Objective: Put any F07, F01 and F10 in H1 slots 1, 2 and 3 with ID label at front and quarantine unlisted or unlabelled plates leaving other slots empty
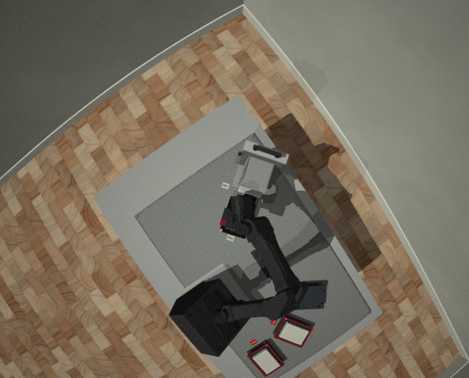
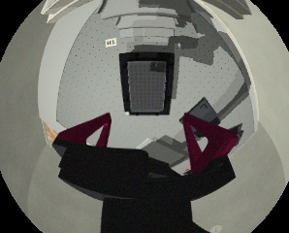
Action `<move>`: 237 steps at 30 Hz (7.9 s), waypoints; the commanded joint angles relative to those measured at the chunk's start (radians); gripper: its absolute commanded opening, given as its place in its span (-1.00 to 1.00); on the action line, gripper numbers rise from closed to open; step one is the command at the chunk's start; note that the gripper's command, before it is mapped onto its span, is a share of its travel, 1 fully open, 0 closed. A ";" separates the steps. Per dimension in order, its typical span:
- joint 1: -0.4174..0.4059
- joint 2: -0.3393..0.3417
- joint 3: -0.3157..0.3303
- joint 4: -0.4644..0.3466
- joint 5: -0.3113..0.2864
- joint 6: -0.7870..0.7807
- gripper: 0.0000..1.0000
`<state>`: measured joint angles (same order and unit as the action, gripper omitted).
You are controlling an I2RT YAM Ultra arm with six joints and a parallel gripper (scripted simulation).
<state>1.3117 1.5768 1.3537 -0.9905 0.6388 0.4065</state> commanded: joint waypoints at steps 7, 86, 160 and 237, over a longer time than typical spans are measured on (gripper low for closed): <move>0.060 -0.016 0.066 -0.123 0.019 0.066 1.00; -0.411 -1.095 -0.780 0.575 -0.288 -0.700 1.00; -2.123 -1.045 -0.874 0.296 -1.987 -1.541 1.00; -2.081 -1.138 -0.885 0.298 -1.955 -1.456 1.00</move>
<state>-0.7879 0.4889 0.4507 -0.6712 -1.3190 -1.1172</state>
